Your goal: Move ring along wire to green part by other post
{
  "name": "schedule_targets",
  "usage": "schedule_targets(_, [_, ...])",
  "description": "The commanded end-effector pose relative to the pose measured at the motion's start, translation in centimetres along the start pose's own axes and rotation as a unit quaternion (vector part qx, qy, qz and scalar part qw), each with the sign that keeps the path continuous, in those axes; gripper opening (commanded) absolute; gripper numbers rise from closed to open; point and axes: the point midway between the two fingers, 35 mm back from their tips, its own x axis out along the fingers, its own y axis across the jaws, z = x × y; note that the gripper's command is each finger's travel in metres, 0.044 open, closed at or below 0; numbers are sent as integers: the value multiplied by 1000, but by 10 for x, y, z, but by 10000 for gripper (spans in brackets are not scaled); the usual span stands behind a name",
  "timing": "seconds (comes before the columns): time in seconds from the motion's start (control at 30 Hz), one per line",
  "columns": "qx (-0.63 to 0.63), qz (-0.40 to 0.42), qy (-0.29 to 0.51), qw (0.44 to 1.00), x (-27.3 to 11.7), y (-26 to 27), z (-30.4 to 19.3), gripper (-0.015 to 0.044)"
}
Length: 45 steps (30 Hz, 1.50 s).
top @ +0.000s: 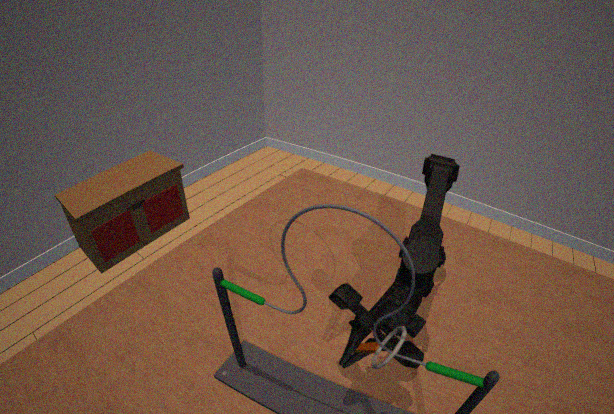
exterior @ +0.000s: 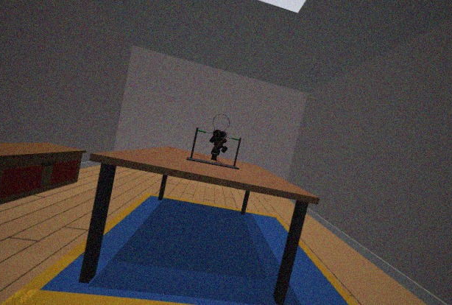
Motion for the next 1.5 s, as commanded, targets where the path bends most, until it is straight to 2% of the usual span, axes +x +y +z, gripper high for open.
schedule_targets(0.0, [37,21,11,999,-1,16,-4,-150])
schedule_targets(0.63, [166,86,26,982,-13,67,8,-150])
schedule_targets(1.47, [196,101,28,975,-23,97,21,-150])
